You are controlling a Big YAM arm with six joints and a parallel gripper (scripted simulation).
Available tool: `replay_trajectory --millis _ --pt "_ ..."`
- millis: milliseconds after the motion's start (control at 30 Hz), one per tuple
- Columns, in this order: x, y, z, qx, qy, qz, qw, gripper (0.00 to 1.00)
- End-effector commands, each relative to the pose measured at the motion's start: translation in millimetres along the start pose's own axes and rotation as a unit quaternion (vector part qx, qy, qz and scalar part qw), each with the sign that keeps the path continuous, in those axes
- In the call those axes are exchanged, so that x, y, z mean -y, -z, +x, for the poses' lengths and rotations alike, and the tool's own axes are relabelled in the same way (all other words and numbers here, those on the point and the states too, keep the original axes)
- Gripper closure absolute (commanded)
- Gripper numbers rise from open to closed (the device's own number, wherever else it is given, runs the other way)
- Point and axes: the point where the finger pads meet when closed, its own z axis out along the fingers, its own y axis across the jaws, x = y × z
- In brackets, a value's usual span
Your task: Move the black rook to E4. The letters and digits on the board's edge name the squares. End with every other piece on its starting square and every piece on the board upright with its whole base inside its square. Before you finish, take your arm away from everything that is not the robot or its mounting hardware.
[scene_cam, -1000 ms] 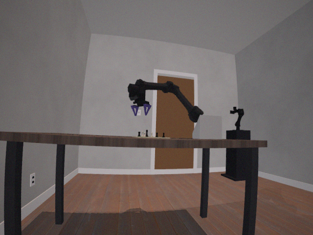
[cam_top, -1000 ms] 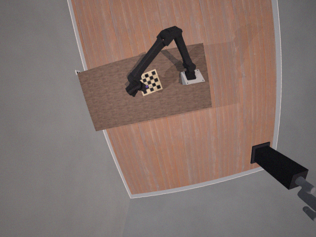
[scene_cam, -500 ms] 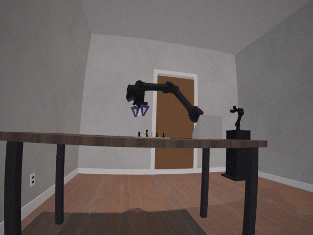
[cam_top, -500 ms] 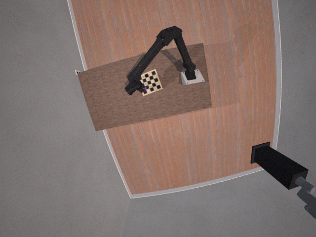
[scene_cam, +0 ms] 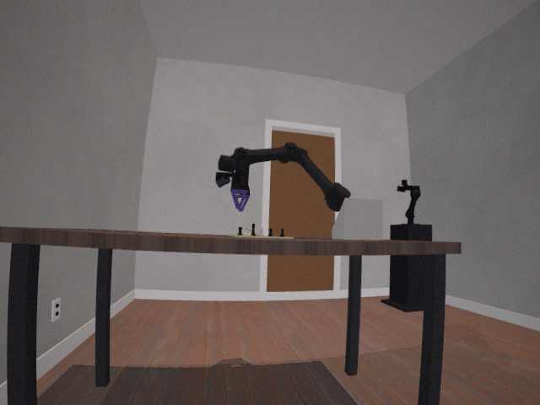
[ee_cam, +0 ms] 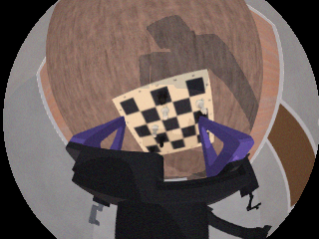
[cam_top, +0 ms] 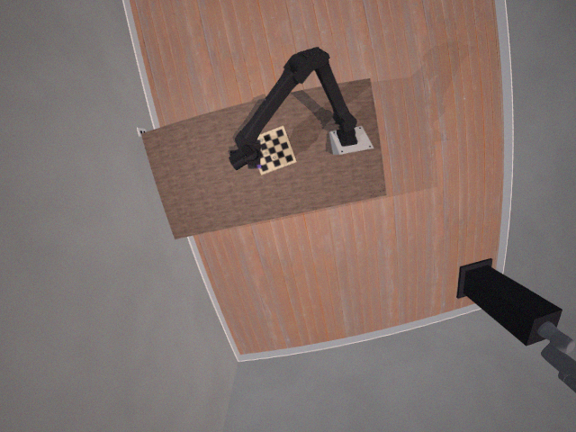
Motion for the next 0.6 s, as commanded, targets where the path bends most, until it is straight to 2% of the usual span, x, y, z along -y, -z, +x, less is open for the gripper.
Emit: replay_trajectory --millis 0,33,167,233,267,567 --pt "-0.9 -6.4 4.5 -0.001 -0.140 0.007 0.990 0.00" --pt "-4.9 1.0 -1.9 0.003 -0.165 0.004 0.986 0.00" --pt "-5.4 -0.7 0.4 0.002 -0.260 0.007 0.965 0.00" --pt "-5.4 -0.7 0.4 0.002 -0.260 0.007 0.965 0.00" --pt "-5.4 -0.7 0.4 0.000 -0.310 0.012 0.951 0.65" --pt "-4.5 0.6 0.0 0.001 -0.311 0.010 0.950 0.65"
